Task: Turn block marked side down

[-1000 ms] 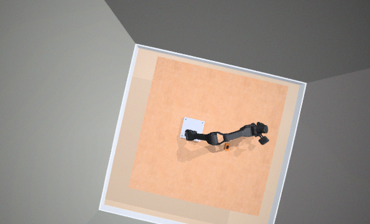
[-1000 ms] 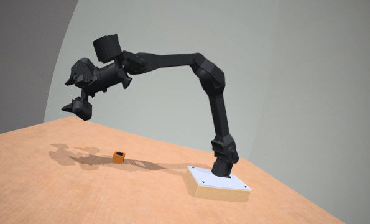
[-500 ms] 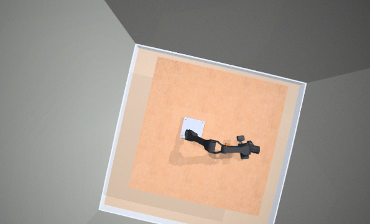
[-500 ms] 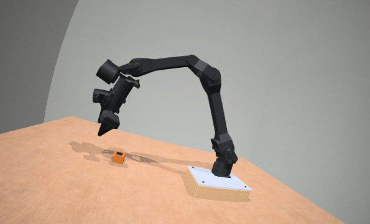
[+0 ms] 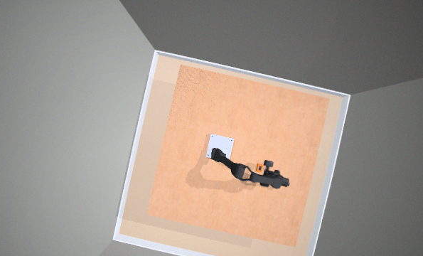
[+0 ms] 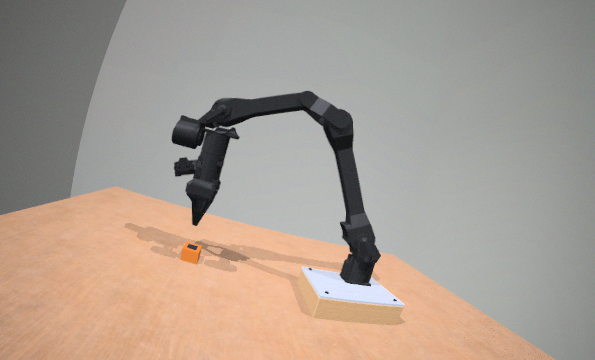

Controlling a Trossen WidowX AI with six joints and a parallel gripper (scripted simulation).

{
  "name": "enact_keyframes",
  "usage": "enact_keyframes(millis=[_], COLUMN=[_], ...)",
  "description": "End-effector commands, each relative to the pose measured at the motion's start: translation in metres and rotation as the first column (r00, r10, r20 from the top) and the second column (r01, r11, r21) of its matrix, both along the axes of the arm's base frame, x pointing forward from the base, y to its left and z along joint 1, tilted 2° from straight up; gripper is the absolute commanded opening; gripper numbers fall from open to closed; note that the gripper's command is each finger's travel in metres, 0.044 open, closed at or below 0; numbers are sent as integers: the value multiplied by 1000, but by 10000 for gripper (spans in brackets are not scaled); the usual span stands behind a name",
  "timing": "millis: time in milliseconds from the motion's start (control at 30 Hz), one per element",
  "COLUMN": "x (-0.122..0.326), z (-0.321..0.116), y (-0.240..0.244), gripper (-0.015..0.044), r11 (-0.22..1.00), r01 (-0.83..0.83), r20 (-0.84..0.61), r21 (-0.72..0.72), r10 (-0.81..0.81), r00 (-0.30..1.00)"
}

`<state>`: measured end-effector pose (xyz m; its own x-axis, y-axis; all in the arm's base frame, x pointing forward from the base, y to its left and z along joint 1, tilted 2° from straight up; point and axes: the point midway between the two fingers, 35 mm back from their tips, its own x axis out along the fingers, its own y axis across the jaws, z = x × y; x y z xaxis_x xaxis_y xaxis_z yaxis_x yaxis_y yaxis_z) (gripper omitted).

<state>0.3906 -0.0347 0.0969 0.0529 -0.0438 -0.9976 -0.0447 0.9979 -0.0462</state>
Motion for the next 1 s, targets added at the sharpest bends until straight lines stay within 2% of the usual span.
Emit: enact_keyframes(millis=[0,133,967], x=[-2,0,2], z=[-2,-35,-72], y=[0,-2,-3], gripper=[440,440,440], r11=[1000,1000,1000], r01=[18,18,18], r20=[-9,-9,-9], r21=[13,13,13], r10=[-17,-17,-17], r00=[1000,1000,1000])
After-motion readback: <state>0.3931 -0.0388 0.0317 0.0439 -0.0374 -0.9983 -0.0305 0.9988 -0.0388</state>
